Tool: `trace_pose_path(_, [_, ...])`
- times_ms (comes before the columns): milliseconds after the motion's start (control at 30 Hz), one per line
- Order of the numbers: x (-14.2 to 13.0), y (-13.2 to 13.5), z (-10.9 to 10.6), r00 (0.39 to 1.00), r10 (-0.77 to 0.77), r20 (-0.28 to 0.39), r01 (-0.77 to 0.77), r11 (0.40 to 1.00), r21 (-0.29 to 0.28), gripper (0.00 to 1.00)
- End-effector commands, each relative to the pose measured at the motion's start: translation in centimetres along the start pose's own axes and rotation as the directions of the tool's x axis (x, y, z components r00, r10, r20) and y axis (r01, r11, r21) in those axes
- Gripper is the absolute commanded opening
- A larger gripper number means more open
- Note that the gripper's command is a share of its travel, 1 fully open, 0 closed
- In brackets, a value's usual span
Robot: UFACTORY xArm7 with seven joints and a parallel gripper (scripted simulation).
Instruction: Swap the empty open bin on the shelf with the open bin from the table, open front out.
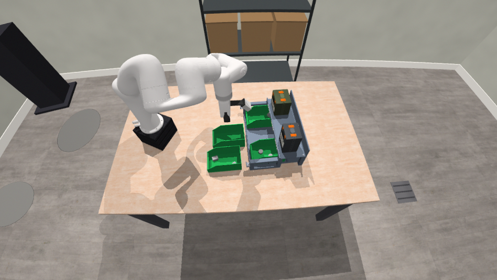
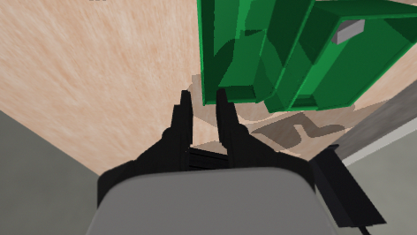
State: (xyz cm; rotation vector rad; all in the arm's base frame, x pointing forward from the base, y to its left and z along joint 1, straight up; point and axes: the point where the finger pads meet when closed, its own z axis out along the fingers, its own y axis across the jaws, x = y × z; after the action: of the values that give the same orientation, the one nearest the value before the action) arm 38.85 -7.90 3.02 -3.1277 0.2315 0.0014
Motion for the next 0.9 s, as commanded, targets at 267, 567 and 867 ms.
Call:
trace_pose_path(267, [0.2,0.0,2.0,1.0,0.0,-0.004,0.0,1.0,-0.001,0.26])
trace_pose_path(567, [0.2,0.0,3.1,1.0,0.0,-0.004,0.0,1.0,-0.001,0.26])
trace_pose_path(867, [0.2,0.0,3.7,1.0,0.0,-0.004,0.0,1.0,-0.001,0.26])
